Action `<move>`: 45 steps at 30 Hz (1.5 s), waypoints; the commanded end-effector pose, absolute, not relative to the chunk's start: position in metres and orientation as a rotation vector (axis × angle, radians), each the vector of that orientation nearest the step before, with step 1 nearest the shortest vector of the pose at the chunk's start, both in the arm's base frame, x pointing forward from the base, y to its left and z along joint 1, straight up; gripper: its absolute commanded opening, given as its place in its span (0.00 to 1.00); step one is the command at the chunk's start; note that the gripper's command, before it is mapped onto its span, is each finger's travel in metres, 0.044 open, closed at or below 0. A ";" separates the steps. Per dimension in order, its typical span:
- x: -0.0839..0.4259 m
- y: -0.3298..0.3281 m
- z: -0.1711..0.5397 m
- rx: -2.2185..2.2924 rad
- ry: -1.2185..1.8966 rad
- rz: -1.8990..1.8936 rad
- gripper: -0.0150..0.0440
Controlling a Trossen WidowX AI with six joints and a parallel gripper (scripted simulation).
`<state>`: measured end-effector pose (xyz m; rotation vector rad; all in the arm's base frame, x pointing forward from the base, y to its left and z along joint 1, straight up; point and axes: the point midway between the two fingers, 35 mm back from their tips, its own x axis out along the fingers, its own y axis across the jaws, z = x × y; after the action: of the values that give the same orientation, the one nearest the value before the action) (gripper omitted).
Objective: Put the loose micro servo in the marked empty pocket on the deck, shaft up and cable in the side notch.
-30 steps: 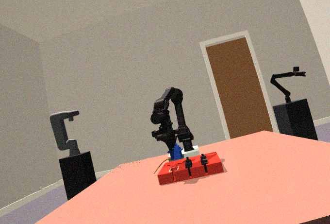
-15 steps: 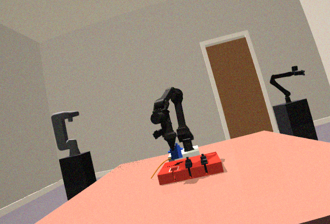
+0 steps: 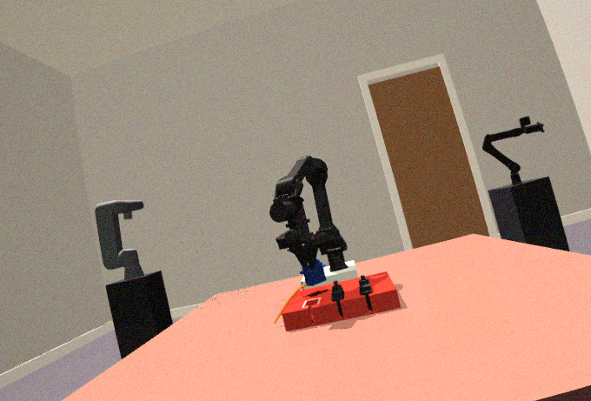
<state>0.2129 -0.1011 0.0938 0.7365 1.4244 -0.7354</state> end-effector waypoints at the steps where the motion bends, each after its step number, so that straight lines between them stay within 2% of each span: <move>1: 0.213 -0.100 0.095 0.641 1.454 -0.635 0.25; 19: 0.213 -0.100 0.095 0.148 1.545 -0.152 0.25; 27: 0.215 -0.101 0.095 0.107 1.547 -0.112 0.25; 45: 0.285 -0.111 0.097 0.106 1.542 -0.112 0.25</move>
<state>0.2724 -0.1094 0.0949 0.1029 1.5508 -0.1114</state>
